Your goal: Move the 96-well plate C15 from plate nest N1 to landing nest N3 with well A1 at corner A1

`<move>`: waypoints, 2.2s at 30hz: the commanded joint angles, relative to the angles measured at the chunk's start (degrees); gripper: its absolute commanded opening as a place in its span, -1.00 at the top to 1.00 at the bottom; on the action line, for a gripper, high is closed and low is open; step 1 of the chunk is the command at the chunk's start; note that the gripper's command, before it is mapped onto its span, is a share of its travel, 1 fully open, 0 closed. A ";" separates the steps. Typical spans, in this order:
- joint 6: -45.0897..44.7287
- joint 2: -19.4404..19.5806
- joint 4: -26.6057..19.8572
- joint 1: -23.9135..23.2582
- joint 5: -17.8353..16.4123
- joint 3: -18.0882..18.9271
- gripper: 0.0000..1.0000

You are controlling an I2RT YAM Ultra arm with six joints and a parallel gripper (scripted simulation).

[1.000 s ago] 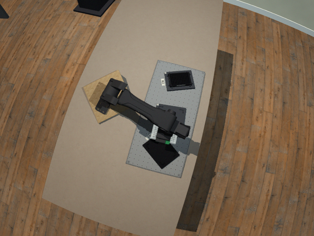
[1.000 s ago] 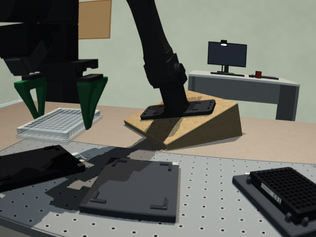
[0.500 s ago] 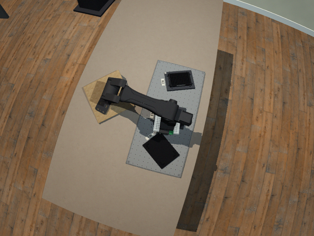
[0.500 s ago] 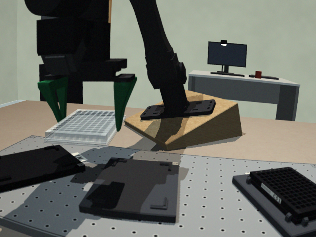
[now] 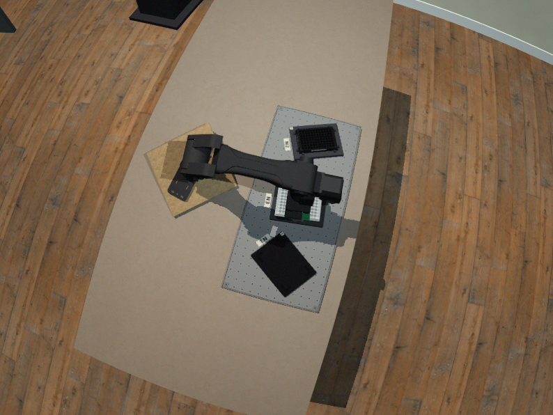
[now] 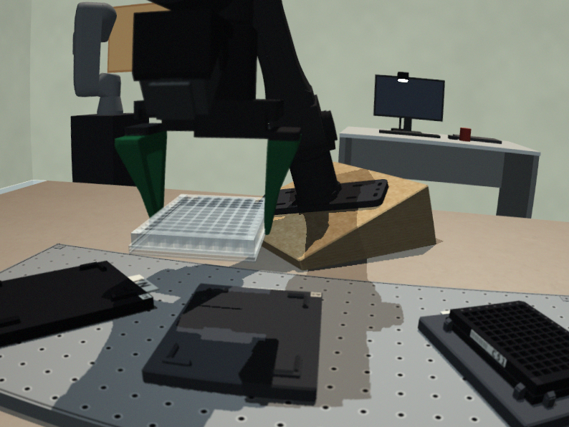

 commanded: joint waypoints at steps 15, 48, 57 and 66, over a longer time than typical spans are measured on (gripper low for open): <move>7.54 -0.37 0.68 5.83 1.77 1.37 1.00; 6.72 -0.48 0.55 5.72 1.53 1.40 1.00; 6.68 -0.47 0.53 5.62 1.52 1.42 1.00; 6.65 -0.46 0.51 5.50 1.51 1.44 1.00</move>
